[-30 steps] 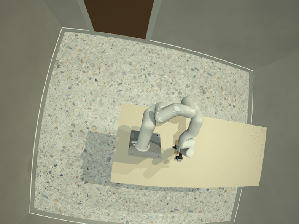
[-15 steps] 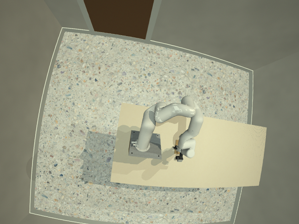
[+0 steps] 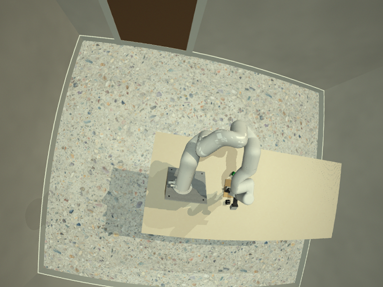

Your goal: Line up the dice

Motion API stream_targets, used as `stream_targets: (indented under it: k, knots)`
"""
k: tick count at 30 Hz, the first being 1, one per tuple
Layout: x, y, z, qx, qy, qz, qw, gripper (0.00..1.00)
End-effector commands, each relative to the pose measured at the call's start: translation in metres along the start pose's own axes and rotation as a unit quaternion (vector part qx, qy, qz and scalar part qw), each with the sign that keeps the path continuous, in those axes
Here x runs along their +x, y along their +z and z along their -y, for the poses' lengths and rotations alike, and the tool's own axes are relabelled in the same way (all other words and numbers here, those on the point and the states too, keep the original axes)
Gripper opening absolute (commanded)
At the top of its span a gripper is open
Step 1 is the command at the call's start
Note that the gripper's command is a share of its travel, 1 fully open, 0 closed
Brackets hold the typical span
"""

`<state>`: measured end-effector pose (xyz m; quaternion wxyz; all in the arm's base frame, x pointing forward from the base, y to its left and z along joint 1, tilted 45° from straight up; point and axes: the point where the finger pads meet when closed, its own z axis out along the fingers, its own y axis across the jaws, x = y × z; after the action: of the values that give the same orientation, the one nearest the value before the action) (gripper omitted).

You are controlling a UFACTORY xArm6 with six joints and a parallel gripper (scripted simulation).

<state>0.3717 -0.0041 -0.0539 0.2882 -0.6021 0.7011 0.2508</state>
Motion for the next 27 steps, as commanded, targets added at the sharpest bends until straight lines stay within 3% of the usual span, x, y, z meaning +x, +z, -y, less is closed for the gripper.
stream_targets:
  k: [1,5,6,27]
  knots:
    - [-0.0005,-0.0153,0.0006,0.0,0.0,0.0,1.0,0.47]
    - [-0.0004,-0.0171,0.0006,0.0,0.0,0.0,1.0,0.47]
    - [-0.0004,-0.0171,0.0006,0.0,0.0,0.0,1.0,1.0]
    - [-0.0004,-0.0171,0.0006,0.0,0.0,0.0,1.0,1.0]
